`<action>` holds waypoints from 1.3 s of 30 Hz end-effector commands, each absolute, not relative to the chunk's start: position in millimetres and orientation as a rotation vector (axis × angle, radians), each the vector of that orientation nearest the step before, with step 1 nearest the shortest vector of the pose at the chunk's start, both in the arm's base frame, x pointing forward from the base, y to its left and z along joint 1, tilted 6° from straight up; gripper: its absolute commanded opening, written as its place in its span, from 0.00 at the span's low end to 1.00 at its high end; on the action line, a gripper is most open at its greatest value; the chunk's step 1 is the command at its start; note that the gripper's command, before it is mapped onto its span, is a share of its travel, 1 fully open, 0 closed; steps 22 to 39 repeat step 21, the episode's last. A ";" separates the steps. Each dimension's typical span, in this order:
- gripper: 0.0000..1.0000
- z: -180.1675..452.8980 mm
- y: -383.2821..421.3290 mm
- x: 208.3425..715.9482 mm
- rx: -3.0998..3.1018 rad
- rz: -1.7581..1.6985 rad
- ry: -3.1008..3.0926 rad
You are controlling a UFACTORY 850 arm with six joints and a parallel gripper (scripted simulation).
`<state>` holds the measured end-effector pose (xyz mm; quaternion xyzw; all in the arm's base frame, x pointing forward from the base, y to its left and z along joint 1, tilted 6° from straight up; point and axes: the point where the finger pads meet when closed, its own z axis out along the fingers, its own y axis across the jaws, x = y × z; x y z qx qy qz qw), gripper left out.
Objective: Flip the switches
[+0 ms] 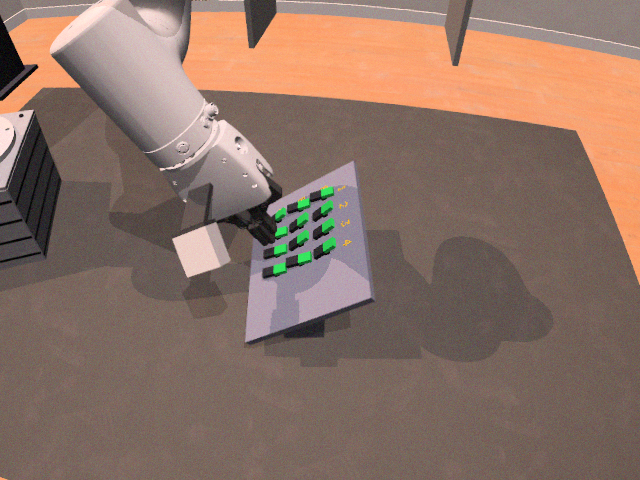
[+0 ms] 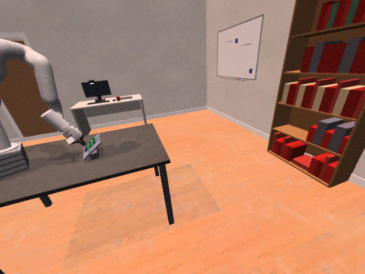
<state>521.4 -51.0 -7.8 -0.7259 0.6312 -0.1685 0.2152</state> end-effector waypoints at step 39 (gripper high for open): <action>0.00 0.7 -52.1 517.1 -2.012 -0.469 1.749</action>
